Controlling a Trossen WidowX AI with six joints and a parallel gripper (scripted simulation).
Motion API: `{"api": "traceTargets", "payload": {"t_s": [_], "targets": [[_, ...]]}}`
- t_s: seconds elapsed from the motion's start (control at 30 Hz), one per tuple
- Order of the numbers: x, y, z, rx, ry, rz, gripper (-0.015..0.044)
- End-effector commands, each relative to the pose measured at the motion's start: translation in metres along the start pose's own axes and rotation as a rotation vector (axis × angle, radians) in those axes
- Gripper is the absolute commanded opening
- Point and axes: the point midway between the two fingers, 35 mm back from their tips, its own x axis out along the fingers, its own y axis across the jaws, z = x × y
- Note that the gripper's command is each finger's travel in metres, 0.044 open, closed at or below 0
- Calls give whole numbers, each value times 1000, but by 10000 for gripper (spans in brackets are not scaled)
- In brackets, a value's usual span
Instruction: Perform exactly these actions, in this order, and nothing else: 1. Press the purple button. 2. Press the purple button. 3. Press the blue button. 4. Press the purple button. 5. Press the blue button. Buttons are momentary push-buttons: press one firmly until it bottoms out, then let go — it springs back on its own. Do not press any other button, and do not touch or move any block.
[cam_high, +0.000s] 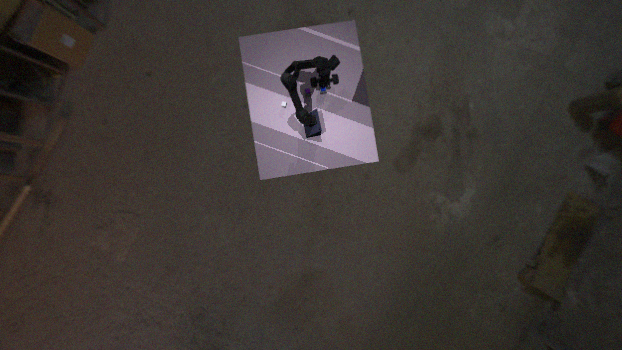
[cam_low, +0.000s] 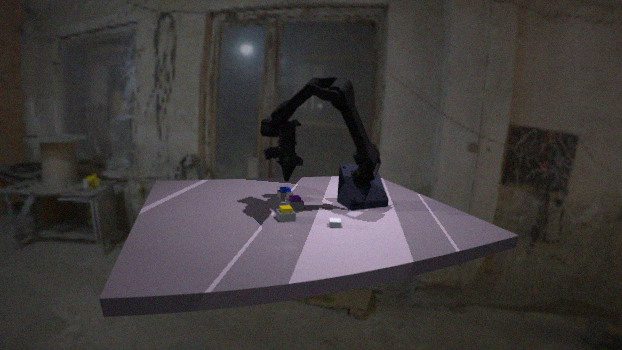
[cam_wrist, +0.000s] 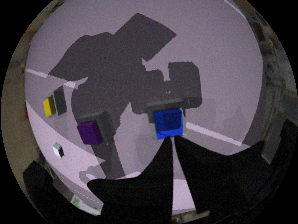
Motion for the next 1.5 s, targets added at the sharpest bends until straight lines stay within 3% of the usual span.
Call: {"api": "traceTargets", "payload": {"t_s": [0.0, 0.73, 1.33, 1.47], "targets": [[3, -1, 1, 3, -14, -3, 20], [37, -1, 1, 3, -15, -1, 20], [37, -1, 1, 3, -15, -1, 20], [5, -1, 1, 3, -15, -3, 20]]}}
